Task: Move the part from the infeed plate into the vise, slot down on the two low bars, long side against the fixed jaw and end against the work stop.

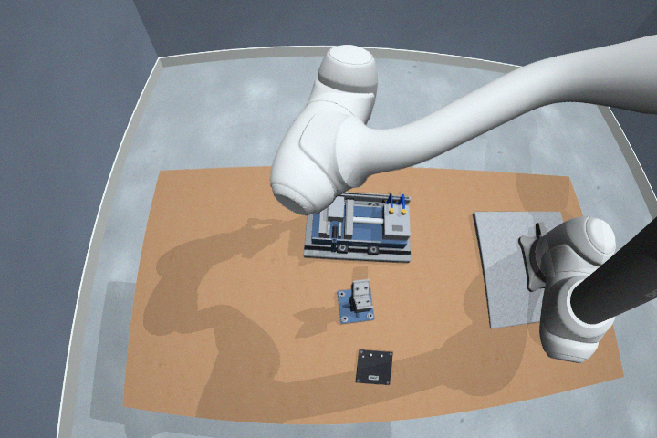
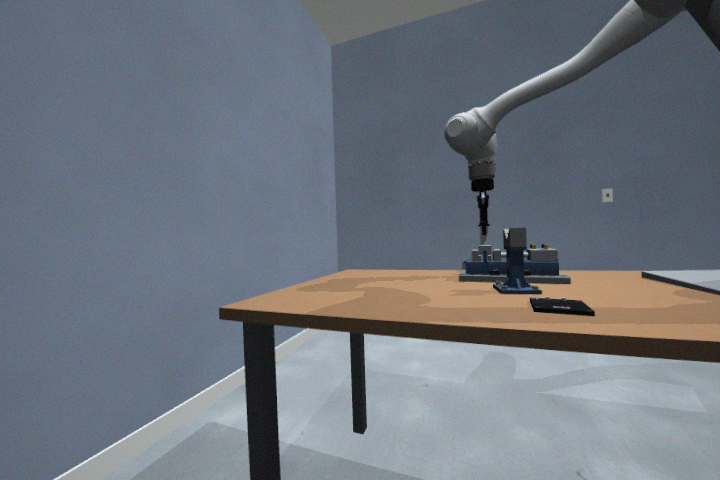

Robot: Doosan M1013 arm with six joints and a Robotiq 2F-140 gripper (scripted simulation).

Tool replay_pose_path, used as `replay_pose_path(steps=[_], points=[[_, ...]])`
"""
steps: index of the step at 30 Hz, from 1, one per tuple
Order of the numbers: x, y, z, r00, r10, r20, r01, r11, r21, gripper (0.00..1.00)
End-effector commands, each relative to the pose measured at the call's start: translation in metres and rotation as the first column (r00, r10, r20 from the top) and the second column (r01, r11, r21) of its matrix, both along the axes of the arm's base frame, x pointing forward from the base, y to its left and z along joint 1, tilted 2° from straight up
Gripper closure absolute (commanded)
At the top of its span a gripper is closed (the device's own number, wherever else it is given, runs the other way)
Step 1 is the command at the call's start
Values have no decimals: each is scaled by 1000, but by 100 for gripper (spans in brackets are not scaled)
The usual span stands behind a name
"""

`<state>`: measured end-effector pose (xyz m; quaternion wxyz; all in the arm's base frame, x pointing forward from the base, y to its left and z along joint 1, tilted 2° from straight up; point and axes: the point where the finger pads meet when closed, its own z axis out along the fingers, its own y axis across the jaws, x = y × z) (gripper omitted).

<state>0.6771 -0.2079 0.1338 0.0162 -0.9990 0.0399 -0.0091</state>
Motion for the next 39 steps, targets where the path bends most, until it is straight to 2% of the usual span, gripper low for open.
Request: replay_pose_path(steps=[1,39], points=[[0,0,0,1000,0,0,0,1000,0,100],[0,0,-8,1000,0,0,0,1000,0,100]])
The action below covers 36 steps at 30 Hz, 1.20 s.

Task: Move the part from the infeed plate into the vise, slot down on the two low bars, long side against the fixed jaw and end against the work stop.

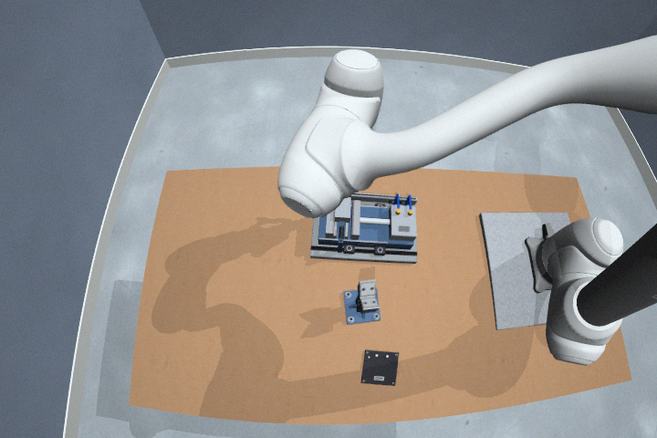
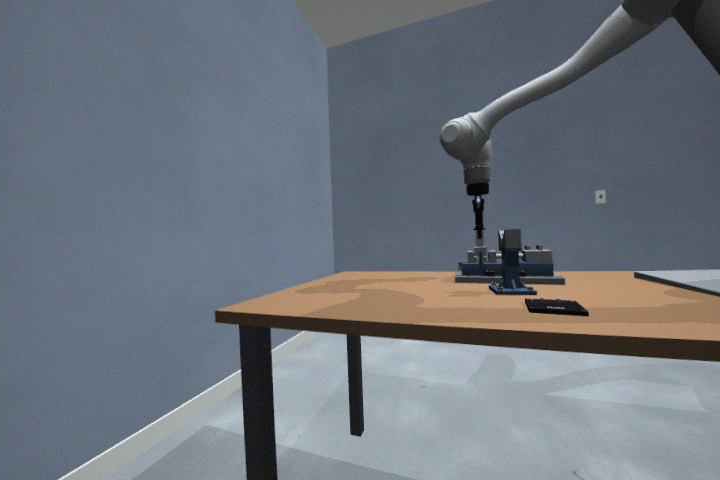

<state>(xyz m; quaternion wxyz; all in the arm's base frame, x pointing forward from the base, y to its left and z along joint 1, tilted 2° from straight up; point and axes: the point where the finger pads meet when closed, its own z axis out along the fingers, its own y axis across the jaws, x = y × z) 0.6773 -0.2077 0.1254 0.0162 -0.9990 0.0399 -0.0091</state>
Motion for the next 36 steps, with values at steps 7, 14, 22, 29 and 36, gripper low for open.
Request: replay_pose_path(steps=[7,14,22,29,36], points=[[0,0,-1,1000,0,0,0,1000,0,100],[0,0,-1,1000,0,0,0,1000,0,100],[0,0,-1,1000,0,0,0,1000,0,100],[0,0,-1,1000,0,0,0,1000,0,100],[0,0,-1,1000,0,0,0,1000,0,100]])
